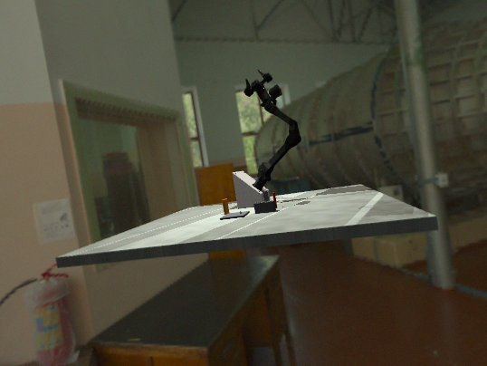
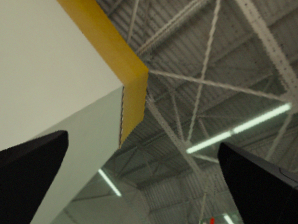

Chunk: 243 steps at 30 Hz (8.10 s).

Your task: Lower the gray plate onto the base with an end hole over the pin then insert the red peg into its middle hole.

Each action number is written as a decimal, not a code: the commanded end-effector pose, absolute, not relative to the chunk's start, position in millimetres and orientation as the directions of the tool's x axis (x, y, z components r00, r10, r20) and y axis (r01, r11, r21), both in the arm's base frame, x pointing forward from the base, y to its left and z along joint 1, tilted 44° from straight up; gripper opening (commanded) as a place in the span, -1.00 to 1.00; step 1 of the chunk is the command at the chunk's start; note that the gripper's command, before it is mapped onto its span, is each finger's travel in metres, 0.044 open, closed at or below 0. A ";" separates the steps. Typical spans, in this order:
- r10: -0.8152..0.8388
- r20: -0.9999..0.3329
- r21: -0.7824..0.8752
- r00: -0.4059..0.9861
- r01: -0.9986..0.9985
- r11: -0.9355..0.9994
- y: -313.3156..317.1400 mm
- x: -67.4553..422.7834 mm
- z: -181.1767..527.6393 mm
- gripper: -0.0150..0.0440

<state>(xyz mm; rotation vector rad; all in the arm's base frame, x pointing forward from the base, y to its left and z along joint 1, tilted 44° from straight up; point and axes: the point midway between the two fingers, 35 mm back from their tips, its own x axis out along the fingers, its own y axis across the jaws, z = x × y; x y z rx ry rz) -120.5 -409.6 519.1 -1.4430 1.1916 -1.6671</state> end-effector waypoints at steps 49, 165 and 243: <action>0.619 -0.760 -0.061 0.196 -0.971 0.233 -27.9 344.0 141.3 1.00; 0.685 -0.726 0.046 0.062 -0.989 0.137 36.8 352.7 97.8 -0.49; 0.688 -0.724 0.167 0.062 -0.951 0.261 -44.1 344.5 -27.3 -0.49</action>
